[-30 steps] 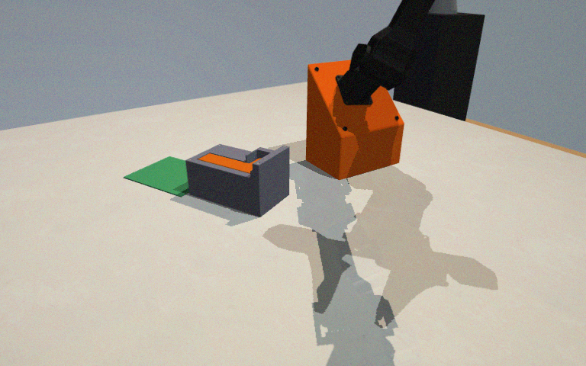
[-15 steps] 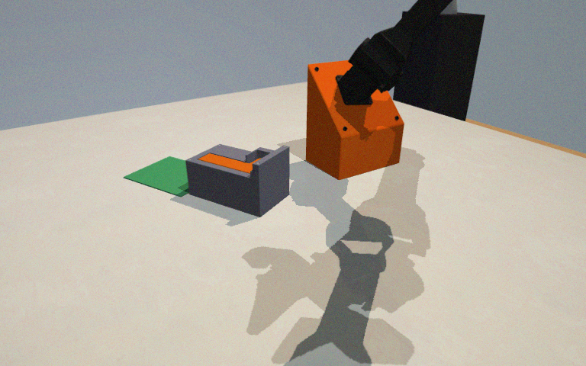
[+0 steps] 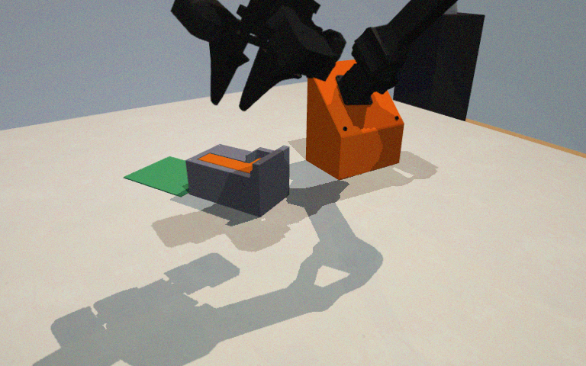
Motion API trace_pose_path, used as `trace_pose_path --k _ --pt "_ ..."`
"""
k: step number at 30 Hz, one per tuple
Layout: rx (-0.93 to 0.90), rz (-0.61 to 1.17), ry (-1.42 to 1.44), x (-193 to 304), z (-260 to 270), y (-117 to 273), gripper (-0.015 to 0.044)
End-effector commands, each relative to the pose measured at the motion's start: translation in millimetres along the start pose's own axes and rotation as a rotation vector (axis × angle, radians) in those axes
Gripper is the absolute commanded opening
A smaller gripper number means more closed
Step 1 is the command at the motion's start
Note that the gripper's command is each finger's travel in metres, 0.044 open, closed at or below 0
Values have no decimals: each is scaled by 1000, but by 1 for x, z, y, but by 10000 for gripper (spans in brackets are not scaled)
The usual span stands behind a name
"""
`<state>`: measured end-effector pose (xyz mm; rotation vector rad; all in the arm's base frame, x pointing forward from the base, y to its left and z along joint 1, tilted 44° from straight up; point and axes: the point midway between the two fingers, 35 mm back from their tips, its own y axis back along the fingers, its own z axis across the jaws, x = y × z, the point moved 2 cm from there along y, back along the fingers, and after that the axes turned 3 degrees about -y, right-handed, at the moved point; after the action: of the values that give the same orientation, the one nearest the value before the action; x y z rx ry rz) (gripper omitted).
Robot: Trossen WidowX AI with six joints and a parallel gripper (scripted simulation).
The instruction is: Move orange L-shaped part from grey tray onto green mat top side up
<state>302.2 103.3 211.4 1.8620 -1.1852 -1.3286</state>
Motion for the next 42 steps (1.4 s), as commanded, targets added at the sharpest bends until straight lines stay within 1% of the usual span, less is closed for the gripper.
trace_pose_path --k 1,5,7,16,24,32,42 --pt "-228 -20 -453 49 42 -30 180" --pt "-490 -47 -1062 86 98 -47 180" --pt "-533 -53 -1168 90 107 -48 180" --pt "-533 -52 -1168 89 108 -50 180" --pt "-534 -55 -1168 67 134 -111 180" --pt "-534 -56 -1168 66 136 -115 180" --pt "-534 -55 -1168 61 141 -129 180"
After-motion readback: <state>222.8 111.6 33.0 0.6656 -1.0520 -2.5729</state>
